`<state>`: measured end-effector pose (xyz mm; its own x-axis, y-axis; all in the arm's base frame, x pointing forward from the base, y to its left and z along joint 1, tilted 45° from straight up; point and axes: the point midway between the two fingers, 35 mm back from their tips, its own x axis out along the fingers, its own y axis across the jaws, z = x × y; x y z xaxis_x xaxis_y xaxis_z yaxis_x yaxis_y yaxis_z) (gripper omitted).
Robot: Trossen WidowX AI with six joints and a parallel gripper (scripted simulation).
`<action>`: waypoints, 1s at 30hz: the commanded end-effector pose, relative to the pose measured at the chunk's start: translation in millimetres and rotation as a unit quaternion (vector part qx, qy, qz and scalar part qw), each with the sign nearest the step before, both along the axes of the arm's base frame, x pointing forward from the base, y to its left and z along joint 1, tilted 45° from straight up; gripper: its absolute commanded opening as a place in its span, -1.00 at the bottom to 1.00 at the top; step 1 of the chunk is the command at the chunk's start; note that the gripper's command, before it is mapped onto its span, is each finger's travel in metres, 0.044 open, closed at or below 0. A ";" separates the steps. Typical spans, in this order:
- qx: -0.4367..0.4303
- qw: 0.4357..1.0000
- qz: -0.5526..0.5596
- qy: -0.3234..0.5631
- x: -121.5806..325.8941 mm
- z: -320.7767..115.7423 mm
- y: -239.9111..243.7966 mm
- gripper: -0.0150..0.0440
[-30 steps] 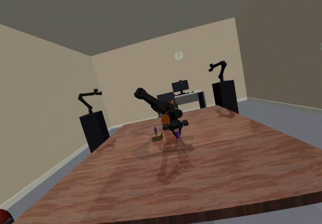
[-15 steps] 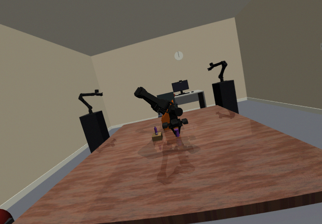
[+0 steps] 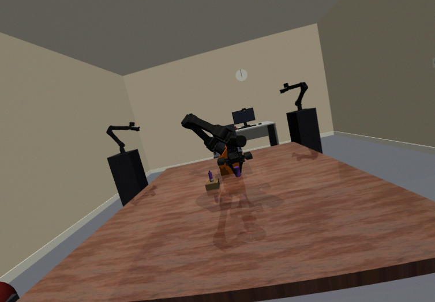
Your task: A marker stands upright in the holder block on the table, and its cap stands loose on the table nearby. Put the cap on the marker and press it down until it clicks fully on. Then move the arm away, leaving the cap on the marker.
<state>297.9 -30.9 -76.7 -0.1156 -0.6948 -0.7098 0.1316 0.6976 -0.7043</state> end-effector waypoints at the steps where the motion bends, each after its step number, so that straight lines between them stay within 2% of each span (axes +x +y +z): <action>1: 0.002 1.000 -0.003 -0.001 -0.2 6.4 1.4 -0.49; 30: 0.002 1.000 -0.003 0.000 -19.9 87.3 -27.5 -0.49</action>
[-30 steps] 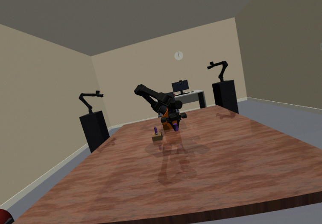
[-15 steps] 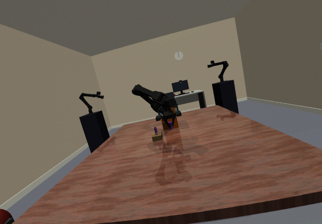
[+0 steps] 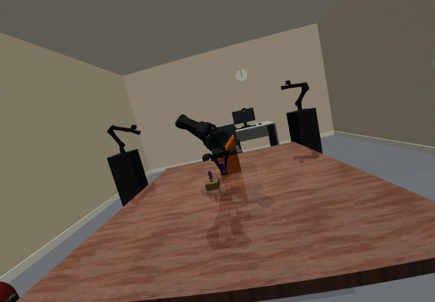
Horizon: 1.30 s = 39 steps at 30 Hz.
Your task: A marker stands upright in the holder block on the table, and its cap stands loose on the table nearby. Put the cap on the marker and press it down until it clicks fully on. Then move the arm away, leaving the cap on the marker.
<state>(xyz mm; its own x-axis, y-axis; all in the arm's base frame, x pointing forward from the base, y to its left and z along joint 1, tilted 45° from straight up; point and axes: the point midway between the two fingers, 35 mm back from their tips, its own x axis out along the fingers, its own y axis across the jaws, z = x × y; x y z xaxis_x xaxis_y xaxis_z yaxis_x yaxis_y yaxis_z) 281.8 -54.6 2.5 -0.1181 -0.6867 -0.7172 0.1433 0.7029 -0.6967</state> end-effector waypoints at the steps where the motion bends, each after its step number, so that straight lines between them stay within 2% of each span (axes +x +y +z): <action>1: -0.003 1.000 0.003 0.003 -4.9 10.8 -4.8 -0.49; 30: -0.005 1.000 0.002 0.005 -47.5 76.5 -31.9 -0.49; 39: -0.005 1.000 0.002 0.005 -51.2 75.3 -37.3 -0.49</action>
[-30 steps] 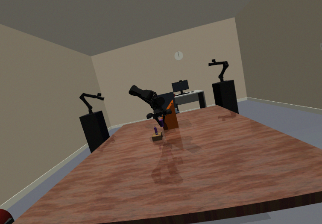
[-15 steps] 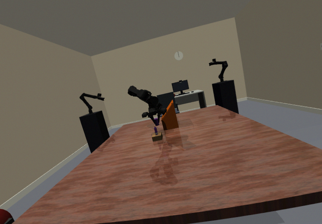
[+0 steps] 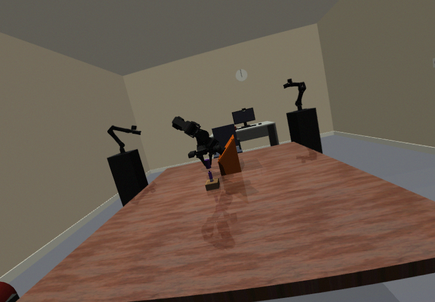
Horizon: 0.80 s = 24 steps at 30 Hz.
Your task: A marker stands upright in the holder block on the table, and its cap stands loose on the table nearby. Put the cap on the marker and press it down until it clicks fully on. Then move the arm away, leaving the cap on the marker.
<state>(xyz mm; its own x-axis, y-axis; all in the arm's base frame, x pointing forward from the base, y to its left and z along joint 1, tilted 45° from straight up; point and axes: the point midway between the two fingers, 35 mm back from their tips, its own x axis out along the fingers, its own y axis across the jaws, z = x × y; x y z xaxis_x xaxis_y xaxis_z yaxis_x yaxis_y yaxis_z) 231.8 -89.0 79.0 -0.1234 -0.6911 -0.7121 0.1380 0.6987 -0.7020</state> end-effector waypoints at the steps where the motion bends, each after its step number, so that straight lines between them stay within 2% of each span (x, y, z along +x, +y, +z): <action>1: -0.002 1.000 0.002 0.002 -1.2 -1.4 -3.1 -0.49; 24: -0.002 1.000 0.002 0.001 -3.7 -25.5 -26.1 -0.49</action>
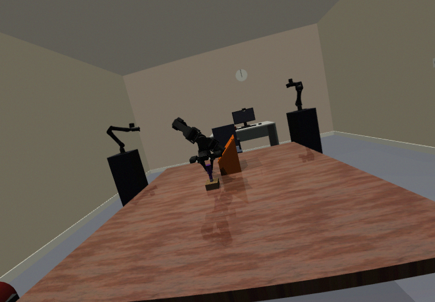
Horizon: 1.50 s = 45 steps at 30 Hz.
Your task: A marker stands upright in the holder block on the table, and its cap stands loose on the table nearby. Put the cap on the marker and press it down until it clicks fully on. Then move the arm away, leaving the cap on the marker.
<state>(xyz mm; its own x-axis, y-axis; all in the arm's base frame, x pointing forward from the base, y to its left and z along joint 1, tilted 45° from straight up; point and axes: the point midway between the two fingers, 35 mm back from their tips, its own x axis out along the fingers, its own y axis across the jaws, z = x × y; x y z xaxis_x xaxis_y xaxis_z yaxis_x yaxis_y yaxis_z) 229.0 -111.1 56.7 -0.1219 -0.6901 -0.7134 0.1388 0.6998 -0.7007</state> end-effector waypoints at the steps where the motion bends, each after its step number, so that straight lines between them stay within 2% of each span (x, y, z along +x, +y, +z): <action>1: -0.003 1.000 0.002 0.002 -1.1 -4.3 -5.2 -0.49; 21: -0.004 1.000 0.002 0.002 -5.1 -17.5 -19.3 -0.49; 38: -0.002 1.000 0.000 0.001 -5.2 -17.6 -18.4 1.00; 41: -0.001 1.000 0.000 0.001 -2.6 -11.6 -11.7 1.00; 45: 0.001 1.000 0.000 0.001 4.4 27.5 27.5 1.00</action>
